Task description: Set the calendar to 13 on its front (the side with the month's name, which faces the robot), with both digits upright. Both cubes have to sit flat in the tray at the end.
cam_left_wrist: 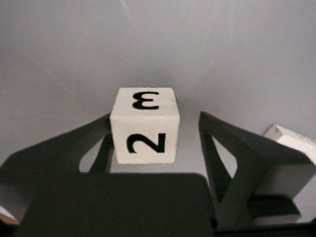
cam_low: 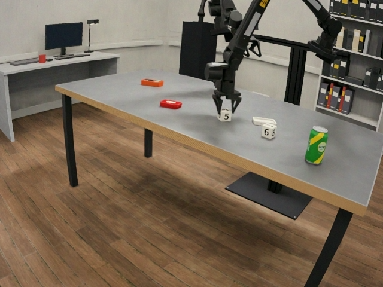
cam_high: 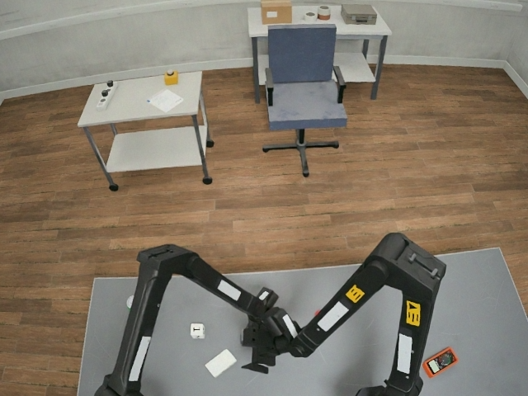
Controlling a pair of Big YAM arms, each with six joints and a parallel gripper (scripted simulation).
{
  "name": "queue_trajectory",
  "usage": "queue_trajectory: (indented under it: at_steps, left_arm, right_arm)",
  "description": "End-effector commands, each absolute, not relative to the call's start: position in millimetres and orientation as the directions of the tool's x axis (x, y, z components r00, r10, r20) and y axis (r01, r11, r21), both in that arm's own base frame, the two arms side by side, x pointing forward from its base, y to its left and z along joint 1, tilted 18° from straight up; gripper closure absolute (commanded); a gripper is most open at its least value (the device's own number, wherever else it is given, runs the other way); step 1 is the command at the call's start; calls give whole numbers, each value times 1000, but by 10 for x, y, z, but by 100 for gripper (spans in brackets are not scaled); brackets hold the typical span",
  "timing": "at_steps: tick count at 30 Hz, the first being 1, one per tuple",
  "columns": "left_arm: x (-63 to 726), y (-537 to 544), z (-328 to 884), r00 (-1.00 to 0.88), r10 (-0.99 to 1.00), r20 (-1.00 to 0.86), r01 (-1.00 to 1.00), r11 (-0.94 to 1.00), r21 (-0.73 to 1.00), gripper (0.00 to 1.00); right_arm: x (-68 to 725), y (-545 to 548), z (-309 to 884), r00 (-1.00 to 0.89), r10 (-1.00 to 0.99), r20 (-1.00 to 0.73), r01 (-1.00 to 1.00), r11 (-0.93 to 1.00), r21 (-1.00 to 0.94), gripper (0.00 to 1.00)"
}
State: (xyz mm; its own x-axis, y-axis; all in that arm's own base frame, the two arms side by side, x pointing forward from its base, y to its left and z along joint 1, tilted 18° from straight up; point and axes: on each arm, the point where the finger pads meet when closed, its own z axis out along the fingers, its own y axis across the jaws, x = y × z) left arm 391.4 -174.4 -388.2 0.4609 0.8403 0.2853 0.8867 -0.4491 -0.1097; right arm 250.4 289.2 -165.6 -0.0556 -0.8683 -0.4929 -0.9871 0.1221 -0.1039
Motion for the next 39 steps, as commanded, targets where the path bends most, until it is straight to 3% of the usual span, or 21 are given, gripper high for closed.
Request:
queue_trajectory:
  at_steps: [1,6,9,27,39]
  left_arm:
    - [4013,-1942,-3625,461,841,284,885,-458,-79,31]
    - [4057,-1948,-3579,454,845,284,889,-453,-71,31]
    - [3997,-1973,-3510,461,841,283,885,-458,-79,0]
    - [3938,-1922,-3387,453,845,286,889,-452,-73,0]
    - [3989,-1970,-3309,452,845,284,889,-455,-63,0]
  right_arm:
    - [2585,2942,-1636,-46,-863,-503,-986,121,-118,0]
    - [2585,2942,-1636,-46,-863,-503,-986,121,-118,0]
    - [2585,2942,-1636,-46,-863,-503,-986,121,-118,0]
    - [2529,2957,-1720,-72,-870,-488,-988,128,-83,0]
    - [2403,2653,-1599,214,-888,-406,-971,-241,14,0]
